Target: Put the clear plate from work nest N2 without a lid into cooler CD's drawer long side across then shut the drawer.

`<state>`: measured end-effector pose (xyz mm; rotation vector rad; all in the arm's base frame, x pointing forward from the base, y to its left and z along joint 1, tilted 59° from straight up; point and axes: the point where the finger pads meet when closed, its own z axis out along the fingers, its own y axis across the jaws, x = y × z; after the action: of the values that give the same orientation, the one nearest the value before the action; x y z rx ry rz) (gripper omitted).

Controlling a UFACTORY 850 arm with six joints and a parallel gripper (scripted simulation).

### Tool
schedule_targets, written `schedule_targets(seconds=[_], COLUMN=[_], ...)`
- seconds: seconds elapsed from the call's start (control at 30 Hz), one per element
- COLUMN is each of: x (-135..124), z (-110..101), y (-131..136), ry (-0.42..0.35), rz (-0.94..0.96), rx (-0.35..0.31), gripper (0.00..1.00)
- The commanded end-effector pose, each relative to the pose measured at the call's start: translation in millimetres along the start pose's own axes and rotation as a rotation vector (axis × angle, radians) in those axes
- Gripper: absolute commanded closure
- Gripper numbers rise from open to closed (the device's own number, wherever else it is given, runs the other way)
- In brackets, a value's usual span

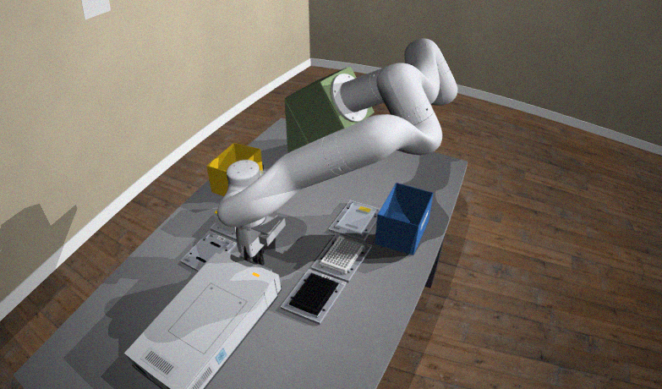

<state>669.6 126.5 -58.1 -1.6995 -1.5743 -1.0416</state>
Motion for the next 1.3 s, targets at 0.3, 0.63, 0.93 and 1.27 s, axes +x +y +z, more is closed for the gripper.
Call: schedule_targets(seconds=[0.3,0.63,0.93,1.27], x=[0.0,0.0,0.0,0.0], z=[-0.9,-0.8,-0.8,-0.8], y=[2.6,-14.1,-25.8,-42.5], ry=[0.000,0.000,0.000,0.000], rz=[0.000,0.000,0.000,0.000], rx=[-0.001,-0.001,-0.001,-0.001], gripper=[1.00,1.00,1.00,1.00])
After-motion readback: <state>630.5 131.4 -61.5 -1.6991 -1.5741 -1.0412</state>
